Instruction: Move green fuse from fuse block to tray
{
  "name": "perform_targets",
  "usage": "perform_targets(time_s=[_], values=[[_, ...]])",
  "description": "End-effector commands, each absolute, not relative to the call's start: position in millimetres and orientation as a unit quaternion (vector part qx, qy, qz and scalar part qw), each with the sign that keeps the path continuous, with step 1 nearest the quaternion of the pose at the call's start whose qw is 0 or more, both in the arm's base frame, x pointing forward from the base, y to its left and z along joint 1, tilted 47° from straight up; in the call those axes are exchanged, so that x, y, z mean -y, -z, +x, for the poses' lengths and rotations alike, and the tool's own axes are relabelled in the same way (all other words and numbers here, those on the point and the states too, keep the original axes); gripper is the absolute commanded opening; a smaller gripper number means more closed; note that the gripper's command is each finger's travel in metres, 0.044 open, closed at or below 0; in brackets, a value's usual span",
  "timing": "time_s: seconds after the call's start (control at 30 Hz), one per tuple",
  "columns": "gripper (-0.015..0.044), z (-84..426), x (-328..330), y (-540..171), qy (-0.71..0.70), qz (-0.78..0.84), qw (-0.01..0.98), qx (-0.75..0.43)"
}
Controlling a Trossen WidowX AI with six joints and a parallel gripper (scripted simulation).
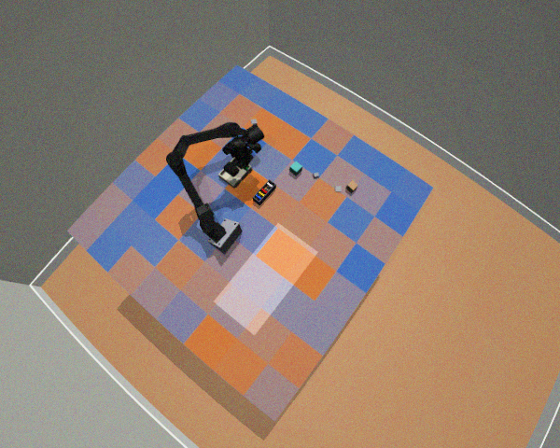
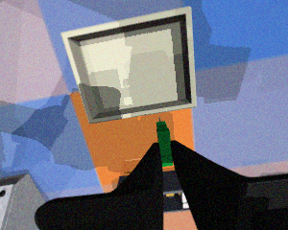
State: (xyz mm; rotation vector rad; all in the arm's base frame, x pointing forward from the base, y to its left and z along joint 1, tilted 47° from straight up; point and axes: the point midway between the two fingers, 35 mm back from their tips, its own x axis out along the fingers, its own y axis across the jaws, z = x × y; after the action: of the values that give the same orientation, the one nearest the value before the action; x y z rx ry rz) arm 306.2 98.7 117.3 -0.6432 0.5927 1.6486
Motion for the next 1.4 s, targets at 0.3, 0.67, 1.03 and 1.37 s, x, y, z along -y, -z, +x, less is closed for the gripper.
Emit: perform_targets(time_s=[0.3, 0.67, 1.03, 1.37], values=[[0.0000, 281.4, -133.5, -158.1, -0.713, -0.269, 0.597, -0.251], [0.0000, 279.8, -145.4, -146.8, -0.712, -0.269, 0.598, -0.251], [0.0000, 276.9, -158.1, -135.0, -0.713, -0.269, 0.598, -0.251], [0.0131, 276.9, -159.7, -134.0, -0.713, -0.272, 0.596, -0.250]])
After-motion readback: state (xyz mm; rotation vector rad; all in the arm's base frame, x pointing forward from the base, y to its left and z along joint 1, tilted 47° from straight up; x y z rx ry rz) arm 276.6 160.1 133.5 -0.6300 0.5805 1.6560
